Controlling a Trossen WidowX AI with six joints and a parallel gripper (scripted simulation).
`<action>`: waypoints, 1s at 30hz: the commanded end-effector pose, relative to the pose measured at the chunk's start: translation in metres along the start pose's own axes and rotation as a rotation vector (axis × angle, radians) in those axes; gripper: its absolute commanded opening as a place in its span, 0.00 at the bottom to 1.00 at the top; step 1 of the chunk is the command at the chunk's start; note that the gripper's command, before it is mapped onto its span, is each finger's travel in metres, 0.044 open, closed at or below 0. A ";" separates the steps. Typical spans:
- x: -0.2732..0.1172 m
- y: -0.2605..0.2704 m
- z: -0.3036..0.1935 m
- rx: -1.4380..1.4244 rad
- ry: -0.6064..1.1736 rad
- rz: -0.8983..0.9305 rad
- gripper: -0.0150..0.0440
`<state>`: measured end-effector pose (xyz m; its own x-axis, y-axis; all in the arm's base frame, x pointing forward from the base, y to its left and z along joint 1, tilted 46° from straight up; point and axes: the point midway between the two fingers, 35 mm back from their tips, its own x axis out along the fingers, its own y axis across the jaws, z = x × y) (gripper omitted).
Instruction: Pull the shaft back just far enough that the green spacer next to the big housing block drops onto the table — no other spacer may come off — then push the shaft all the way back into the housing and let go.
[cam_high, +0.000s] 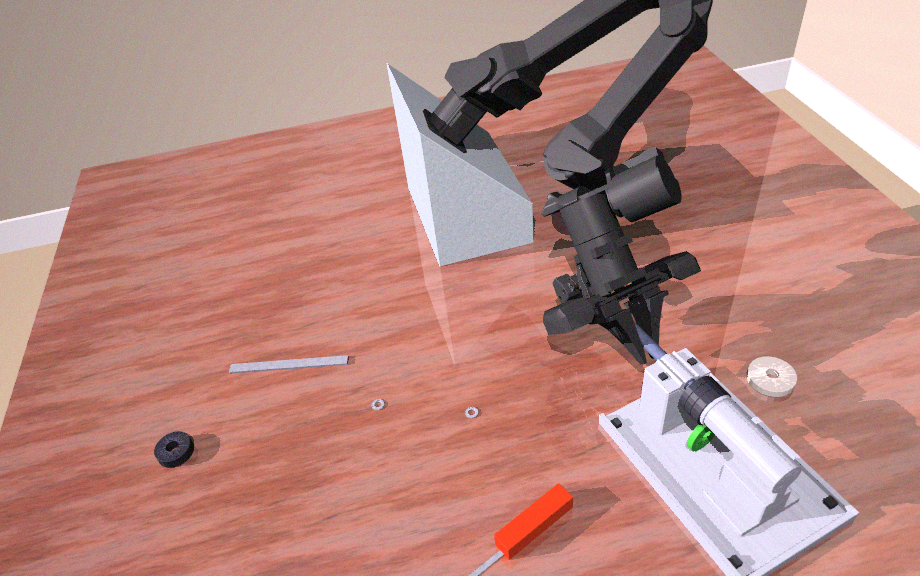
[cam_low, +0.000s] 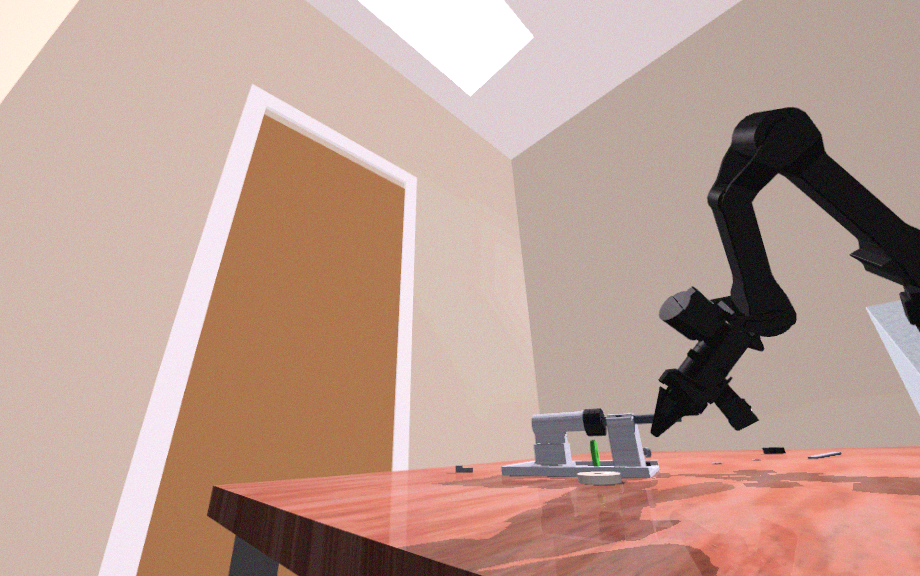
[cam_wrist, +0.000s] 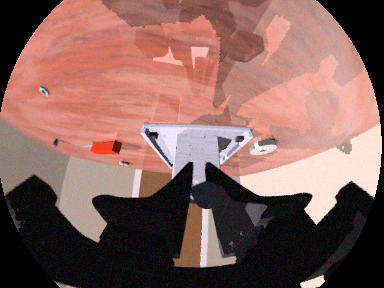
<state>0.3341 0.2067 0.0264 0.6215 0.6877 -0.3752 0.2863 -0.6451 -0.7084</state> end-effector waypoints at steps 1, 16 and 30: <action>0.002 0.000 -0.002 -0.003 0.002 -0.002 0.25; 0.005 -0.001 -0.005 -0.003 0.002 -0.002 0.25; 0.008 -0.001 -0.008 -0.003 0.002 -0.002 0.25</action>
<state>0.3433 0.2091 0.0282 0.6218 0.6876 -0.3748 0.2852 -0.6445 -0.7094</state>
